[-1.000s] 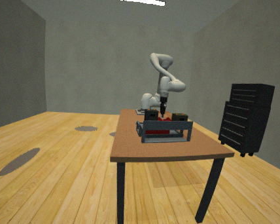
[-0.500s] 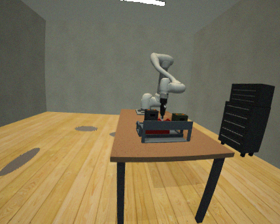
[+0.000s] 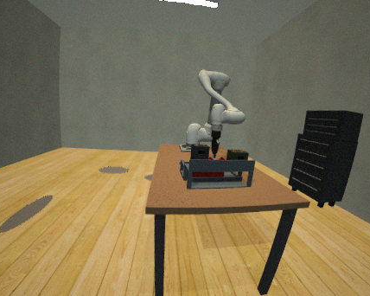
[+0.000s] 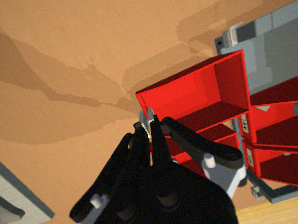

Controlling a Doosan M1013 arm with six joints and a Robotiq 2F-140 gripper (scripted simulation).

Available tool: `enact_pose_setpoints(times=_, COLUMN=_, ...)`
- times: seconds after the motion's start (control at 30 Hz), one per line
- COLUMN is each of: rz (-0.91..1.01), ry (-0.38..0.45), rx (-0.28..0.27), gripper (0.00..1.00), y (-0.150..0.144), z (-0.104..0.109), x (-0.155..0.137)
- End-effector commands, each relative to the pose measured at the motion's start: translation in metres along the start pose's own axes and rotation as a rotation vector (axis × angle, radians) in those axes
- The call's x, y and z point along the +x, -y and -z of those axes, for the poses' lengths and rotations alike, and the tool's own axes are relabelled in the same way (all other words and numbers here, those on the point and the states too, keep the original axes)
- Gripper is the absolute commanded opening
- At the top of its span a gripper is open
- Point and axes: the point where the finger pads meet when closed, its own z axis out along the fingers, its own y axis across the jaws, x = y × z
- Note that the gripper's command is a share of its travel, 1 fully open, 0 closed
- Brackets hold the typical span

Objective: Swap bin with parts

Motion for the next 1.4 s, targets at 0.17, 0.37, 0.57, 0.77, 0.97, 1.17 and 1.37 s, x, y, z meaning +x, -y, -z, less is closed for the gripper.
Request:
enact_pose_setpoints(times=0.17, rz=0.004, ry=0.004, rx=0.001, gripper=0.10, y=0.0014, z=-0.0025, x=0.0002)
enact_pose_setpoints(times=0.37, rz=0.004, ry=0.004, rx=0.001, gripper=0.62, y=0.0014, z=-0.0025, x=0.0002)
enact_pose_setpoints(times=0.57, rz=0.004, ry=0.004, rx=0.001, gripper=0.62, y=0.0014, z=-0.0025, x=0.0002)
enact_pose_setpoints(times=0.77, rz=0.004, ry=0.004, rx=0.001, gripper=0.62, y=0.0014, z=-0.0025, x=0.0002)
enact_pose_setpoints(times=0.97, rz=0.004, ry=0.004, rx=0.001, gripper=0.62, y=0.0014, z=-0.0025, x=0.0002)
enact_pose_setpoints(times=1.17, rz=0.004, ry=0.004, rx=0.001, gripper=0.62, y=0.0014, z=-0.0025, x=0.0002)
enact_pose_setpoints(times=1.37, rz=0.004, ry=0.004, rx=0.001, gripper=0.62, y=0.0014, z=-0.0025, x=0.0002)
